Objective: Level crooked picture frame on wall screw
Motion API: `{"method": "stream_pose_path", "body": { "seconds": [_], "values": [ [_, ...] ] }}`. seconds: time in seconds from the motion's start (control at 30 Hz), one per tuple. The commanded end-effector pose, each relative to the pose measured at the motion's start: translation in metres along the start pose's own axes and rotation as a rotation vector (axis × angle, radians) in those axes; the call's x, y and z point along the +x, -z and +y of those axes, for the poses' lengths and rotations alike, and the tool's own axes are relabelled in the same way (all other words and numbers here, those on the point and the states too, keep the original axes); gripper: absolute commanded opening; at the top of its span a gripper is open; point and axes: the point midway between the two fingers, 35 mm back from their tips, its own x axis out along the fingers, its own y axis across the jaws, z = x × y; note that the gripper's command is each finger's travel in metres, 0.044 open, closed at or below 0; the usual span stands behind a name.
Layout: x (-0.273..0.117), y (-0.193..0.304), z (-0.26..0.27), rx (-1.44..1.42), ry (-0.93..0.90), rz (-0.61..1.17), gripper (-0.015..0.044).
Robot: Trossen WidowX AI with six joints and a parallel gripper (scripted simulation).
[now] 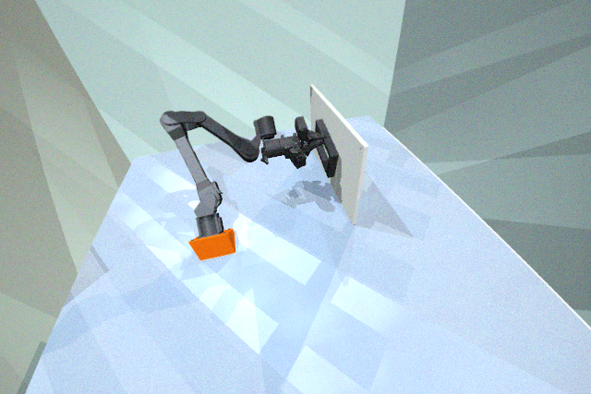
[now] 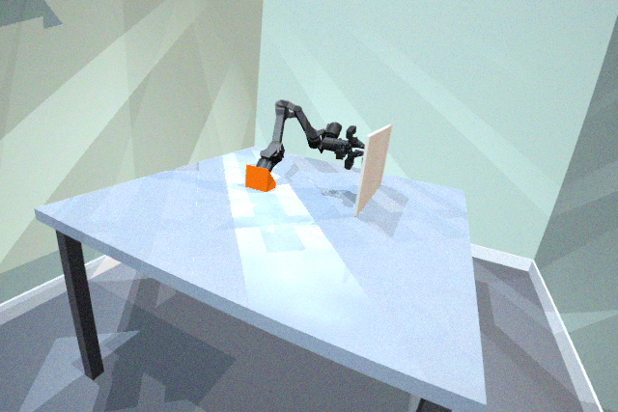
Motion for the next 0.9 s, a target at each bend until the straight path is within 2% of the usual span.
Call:
{"method": "stream_pose_path", "body": {
  "seconds": [0.0, 0.1, 0.87],
  "values": [
    [0.0002, 0.0004, -0.0002, 0.004, 0.002, 0.001, 0.0043],
    [0.0002, 0.0004, -0.0002, 0.004, 0.002, 0.001, 0.0000],
    [0.0001, 0.0000, 0.0046, 0.004, 0.002, 0.001, 0.0000]
  ]
}}
